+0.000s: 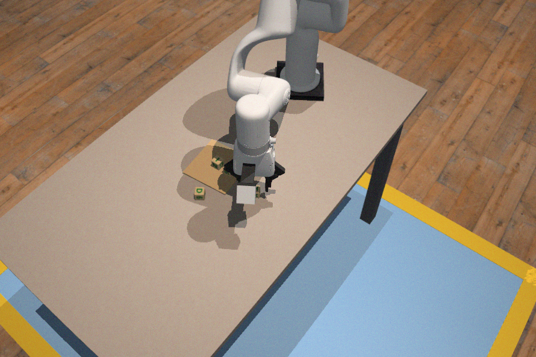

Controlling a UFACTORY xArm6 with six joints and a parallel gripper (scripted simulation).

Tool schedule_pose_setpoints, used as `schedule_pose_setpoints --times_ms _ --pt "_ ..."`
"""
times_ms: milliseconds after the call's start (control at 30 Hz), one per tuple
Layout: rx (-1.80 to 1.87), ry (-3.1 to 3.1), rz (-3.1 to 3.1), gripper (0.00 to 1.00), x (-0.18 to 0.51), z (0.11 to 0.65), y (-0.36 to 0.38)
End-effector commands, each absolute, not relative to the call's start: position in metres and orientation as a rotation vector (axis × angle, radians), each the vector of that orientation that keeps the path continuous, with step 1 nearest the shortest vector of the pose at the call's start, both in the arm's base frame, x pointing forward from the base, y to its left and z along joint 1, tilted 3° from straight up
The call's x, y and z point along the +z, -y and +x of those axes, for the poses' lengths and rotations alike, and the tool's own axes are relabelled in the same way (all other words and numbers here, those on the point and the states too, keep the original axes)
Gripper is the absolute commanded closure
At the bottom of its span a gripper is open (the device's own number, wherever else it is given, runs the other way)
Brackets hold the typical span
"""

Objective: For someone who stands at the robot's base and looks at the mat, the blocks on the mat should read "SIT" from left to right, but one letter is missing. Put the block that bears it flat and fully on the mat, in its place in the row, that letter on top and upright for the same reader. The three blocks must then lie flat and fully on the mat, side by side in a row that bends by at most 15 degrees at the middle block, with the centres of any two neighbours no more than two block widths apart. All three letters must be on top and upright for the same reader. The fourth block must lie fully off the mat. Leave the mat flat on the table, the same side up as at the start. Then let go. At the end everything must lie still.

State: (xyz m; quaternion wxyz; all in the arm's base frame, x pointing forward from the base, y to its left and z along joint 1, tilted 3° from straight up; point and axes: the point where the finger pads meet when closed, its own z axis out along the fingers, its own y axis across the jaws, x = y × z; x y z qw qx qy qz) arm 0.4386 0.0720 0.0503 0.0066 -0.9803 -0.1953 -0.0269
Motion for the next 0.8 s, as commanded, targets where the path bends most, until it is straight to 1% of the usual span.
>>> schedule_pose_setpoints --times_ms 0,767 --pt "-0.091 0.611 -3.067 0.37 0.0518 0.4401 -0.0723" --pt "-0.091 0.611 -3.067 0.37 0.0424 0.4406 -0.0725"
